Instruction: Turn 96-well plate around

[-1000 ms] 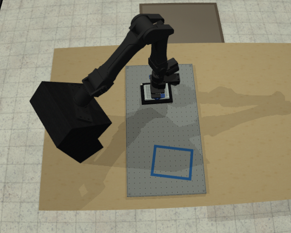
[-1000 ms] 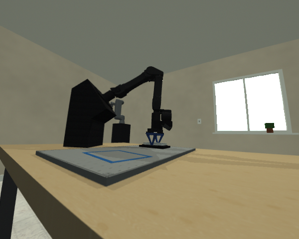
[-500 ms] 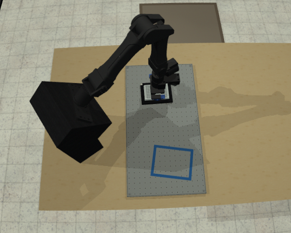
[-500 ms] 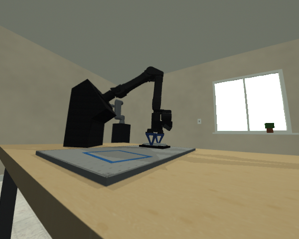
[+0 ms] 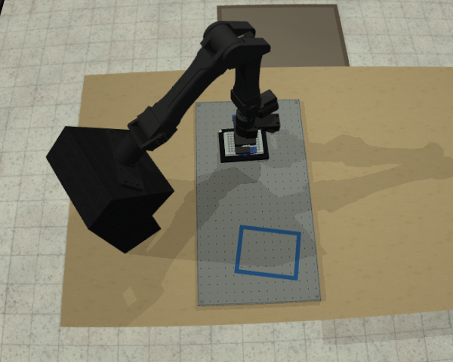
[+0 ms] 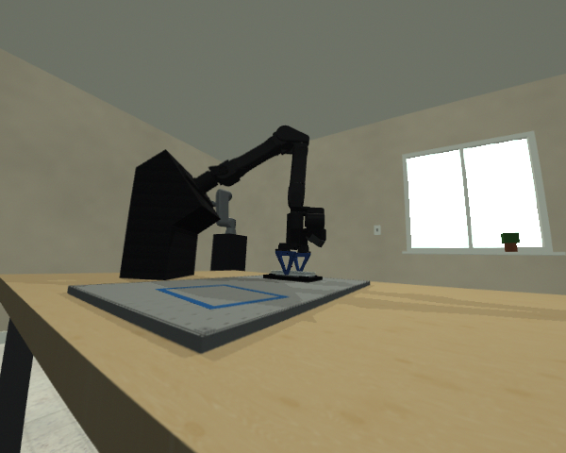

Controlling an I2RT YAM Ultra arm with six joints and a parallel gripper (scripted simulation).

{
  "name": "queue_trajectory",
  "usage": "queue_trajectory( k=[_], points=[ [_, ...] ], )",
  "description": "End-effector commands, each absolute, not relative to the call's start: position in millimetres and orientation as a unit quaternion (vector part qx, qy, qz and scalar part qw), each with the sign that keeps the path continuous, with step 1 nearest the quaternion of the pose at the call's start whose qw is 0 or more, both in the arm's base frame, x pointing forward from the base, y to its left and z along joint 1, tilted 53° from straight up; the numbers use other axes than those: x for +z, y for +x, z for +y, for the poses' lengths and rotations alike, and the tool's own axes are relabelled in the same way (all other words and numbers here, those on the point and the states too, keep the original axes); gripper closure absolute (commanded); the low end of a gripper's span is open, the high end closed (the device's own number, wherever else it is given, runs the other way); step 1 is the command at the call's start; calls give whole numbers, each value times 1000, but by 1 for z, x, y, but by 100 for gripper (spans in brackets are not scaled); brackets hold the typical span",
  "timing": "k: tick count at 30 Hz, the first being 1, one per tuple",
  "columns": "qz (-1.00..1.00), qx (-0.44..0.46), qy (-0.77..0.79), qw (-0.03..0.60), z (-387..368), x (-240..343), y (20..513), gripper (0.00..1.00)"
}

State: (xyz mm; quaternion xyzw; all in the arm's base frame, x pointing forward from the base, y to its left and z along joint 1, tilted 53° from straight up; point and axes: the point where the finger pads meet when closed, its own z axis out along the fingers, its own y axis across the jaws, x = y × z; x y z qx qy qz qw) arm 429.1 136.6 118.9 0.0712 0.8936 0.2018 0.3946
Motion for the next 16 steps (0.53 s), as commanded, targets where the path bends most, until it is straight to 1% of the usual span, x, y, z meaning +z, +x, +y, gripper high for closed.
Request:
queue_trajectory(
  k=[1,11,16],
  points=[
    [891,203,71,399,136,125,428,0],
    [891,203,71,399,128,141,409,0],
    [891,203,71,399,128,141,409,0]
  ],
)
